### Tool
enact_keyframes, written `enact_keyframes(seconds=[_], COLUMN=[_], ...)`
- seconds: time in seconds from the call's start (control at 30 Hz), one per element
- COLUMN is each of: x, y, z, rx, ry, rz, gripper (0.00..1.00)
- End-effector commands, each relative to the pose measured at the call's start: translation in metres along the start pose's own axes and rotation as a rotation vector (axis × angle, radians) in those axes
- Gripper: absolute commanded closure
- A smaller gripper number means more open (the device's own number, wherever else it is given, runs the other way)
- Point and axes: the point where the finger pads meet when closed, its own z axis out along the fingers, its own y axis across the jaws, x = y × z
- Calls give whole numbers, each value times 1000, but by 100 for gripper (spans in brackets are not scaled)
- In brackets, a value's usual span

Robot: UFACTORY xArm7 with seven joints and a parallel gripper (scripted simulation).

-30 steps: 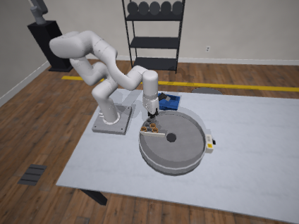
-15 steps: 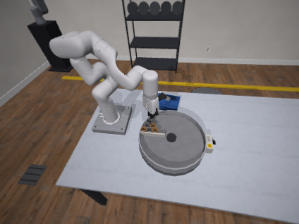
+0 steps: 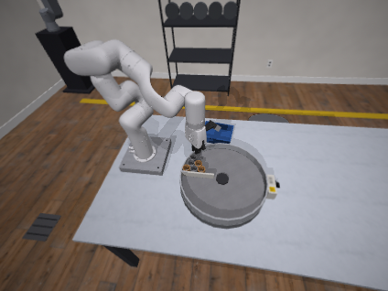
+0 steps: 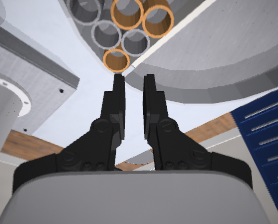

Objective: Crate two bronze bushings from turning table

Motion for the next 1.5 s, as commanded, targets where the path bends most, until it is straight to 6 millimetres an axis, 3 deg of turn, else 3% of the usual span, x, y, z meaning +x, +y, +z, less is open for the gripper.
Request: enact_keyframes(seconds=[0.0, 1.03, 1.07, 1.13, 1.47], x=[1, 1, 1, 1, 4], y=[1, 1, 1, 1, 8], z=[-1, -1, -1, -1, 14], rx=[-3, -3, -3, -5, -43], ry=[2, 2, 2, -2, -124], rz=[0, 0, 0, -3, -111], gripper=[85, 85, 90, 90, 90])
